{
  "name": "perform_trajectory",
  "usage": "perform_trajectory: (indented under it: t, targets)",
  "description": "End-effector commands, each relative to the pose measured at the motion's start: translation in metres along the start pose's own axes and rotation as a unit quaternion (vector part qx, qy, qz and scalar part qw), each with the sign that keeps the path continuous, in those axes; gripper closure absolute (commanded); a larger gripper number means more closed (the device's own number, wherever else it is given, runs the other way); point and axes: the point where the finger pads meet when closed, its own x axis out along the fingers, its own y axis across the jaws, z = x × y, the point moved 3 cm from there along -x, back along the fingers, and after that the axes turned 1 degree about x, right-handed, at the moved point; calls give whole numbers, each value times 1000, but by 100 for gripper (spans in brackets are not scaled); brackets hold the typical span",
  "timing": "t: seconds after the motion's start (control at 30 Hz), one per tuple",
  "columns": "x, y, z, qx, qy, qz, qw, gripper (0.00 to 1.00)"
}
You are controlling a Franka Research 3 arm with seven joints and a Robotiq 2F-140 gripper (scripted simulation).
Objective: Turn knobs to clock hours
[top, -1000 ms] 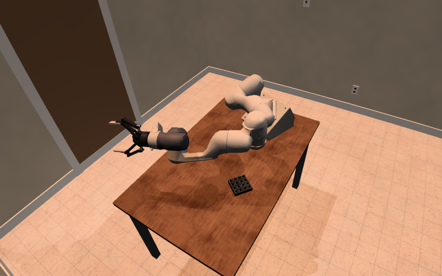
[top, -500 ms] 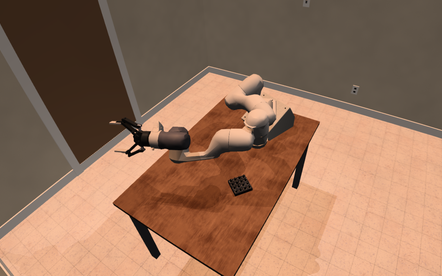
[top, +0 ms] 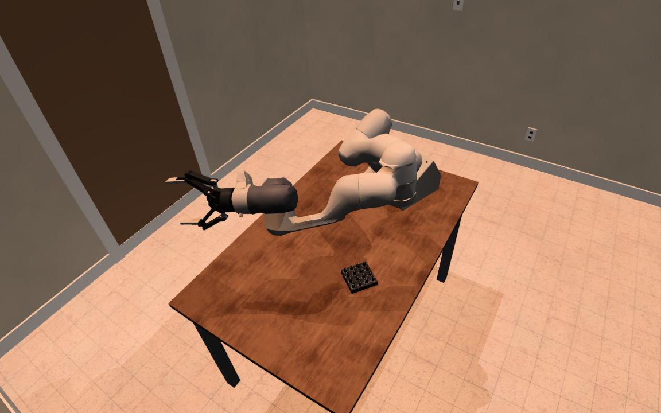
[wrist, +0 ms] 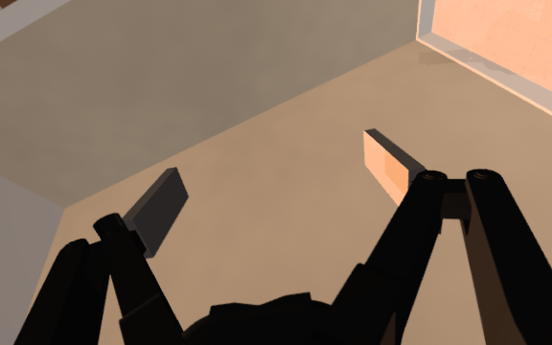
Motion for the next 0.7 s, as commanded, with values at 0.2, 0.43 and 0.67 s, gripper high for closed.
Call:
perform_trajectory:
  t: [0.2, 0.43, 0.67]
  targets:
    - [-10, -6, 1, -62, 2, 14, 998, 0]
    - [-19, -12, 4, -82, -2, 23, 996, 0]
    - [-19, -12, 4, -82, -2, 23, 996, 0]
